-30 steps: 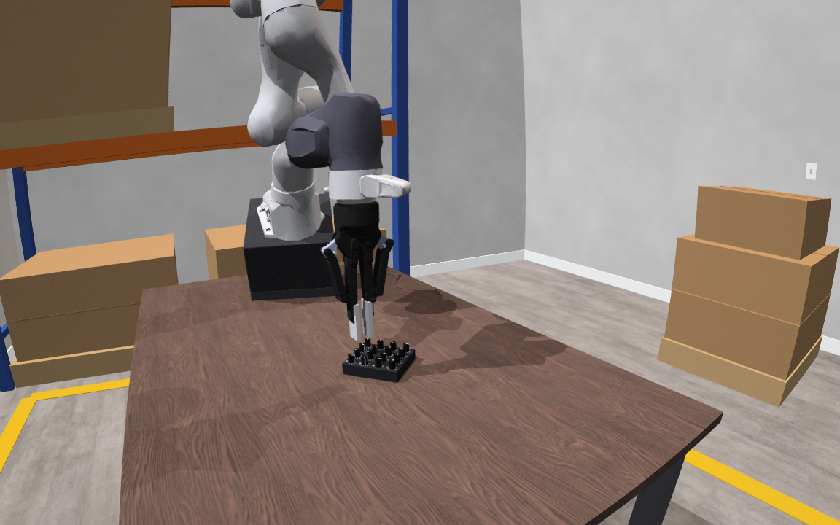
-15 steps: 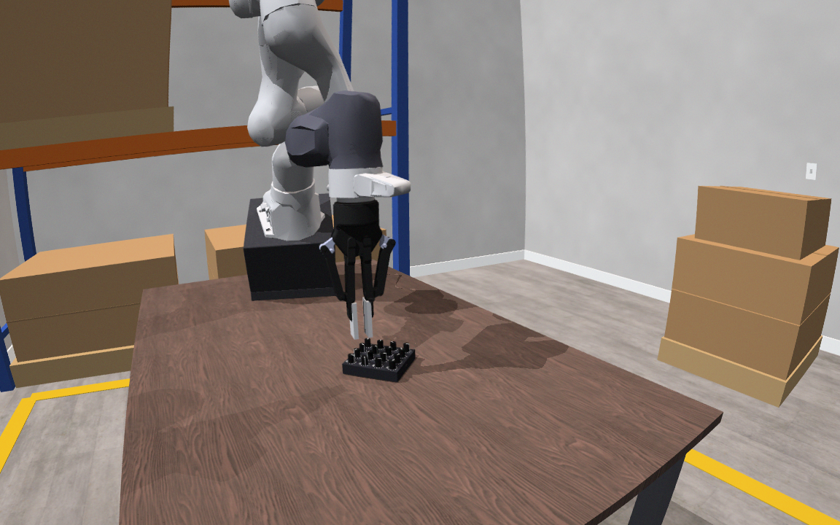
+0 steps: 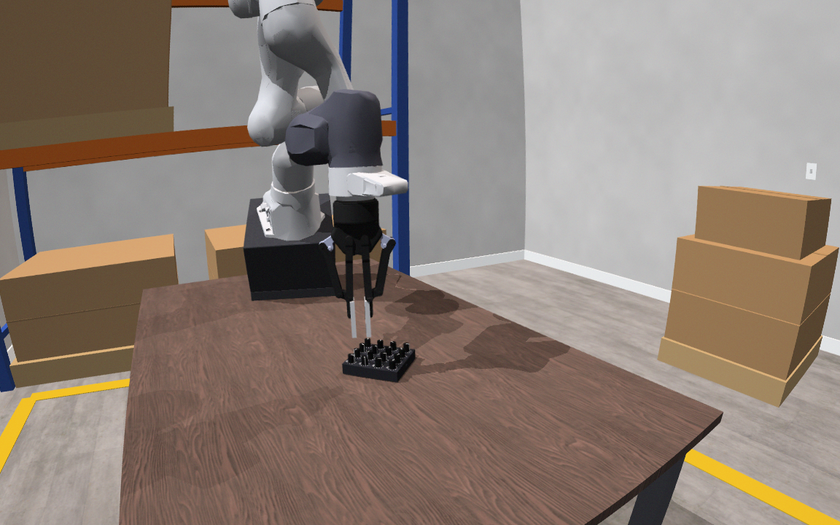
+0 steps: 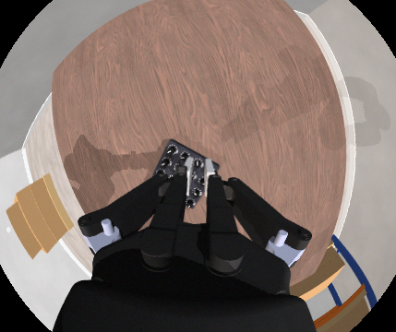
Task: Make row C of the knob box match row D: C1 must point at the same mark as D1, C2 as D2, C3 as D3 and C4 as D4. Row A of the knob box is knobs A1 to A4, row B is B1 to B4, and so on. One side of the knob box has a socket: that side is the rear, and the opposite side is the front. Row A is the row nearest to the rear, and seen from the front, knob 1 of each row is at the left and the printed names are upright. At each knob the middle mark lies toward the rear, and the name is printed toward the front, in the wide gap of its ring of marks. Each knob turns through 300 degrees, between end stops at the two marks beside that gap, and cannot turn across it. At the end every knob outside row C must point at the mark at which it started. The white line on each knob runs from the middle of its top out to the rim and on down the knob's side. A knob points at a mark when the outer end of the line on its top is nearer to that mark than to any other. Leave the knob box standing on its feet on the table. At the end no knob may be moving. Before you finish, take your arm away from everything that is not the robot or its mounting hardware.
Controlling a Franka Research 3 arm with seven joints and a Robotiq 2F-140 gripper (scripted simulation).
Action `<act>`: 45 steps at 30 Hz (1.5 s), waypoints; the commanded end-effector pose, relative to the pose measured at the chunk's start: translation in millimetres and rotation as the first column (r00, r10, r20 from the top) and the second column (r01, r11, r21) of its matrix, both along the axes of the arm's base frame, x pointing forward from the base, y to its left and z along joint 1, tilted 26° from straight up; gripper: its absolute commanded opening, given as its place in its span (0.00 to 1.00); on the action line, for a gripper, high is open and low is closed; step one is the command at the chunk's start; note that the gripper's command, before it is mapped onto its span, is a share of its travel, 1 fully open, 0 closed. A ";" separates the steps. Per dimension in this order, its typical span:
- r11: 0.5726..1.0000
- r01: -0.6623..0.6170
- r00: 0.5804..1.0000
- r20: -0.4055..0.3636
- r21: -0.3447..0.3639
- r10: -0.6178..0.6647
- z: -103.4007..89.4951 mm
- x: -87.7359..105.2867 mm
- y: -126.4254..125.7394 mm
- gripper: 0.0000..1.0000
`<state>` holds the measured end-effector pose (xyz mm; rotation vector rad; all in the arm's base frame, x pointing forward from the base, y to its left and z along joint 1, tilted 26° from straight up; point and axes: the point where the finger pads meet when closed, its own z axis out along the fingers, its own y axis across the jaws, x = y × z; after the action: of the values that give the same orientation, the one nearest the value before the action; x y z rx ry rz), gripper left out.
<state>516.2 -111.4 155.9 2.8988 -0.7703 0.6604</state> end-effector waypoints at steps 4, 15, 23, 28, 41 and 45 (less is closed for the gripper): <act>0.986 0.159 0.986 0.040 0.043 -0.160 1.8 0.0 -0.9 0.12; 0.940 0.317 0.944 0.058 0.124 -0.326 3.1 -0.7 -0.6 0.12; 0.897 0.408 0.904 0.062 0.174 -0.423 3.7 -1.2 -0.4 0.12; 0.862 0.463 0.873 0.062 0.206 -0.484 3.9 -1.6 -0.2 0.12; 0.754 0.591 0.777 0.050 0.288 -0.628 4.2 -2.5 0.6 0.12; 0.714 0.626 0.742 0.044 0.312 -0.669 4.2 -2.8 0.8 0.12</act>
<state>514.7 -110.6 160.5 2.6158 -1.7355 0.6901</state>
